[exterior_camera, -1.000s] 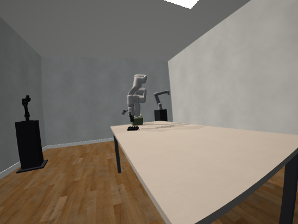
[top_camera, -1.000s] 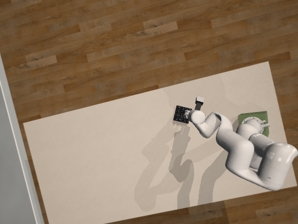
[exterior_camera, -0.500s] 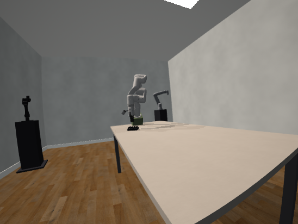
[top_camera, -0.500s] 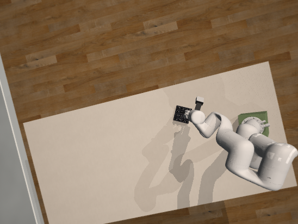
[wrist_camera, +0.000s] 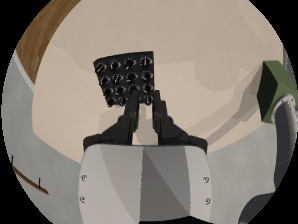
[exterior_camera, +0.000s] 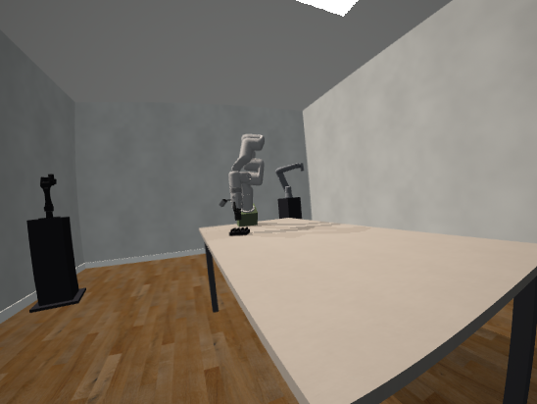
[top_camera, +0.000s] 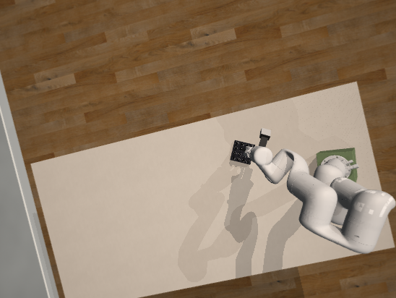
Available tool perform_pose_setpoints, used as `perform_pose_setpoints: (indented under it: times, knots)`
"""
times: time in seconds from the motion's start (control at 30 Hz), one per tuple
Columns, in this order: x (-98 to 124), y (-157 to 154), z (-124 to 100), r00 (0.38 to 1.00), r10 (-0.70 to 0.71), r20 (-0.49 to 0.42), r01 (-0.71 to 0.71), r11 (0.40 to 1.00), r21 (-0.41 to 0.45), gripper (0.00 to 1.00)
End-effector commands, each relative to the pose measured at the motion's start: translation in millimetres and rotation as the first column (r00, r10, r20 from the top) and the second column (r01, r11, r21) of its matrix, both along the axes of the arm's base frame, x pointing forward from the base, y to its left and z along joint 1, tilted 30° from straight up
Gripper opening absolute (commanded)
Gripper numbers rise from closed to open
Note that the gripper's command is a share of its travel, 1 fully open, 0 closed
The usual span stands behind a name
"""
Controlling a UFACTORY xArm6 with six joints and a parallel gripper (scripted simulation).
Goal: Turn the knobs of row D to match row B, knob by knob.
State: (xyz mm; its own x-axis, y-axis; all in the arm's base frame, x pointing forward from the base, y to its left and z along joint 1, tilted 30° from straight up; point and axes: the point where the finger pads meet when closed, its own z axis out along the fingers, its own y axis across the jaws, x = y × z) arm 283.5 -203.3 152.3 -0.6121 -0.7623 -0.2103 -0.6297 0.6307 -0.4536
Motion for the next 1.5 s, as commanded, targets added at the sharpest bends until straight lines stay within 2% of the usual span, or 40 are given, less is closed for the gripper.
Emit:
perform_pose_setpoints:
  times: [0.0,1.47]
  knots:
    - [1,-1,-1,1.000,0.000,0.002,0.000,1.000,-0.002,0.19]
    - [20,-7,-36,1.000,0.000,0.002,0.000,1.000,-0.001,0.19]
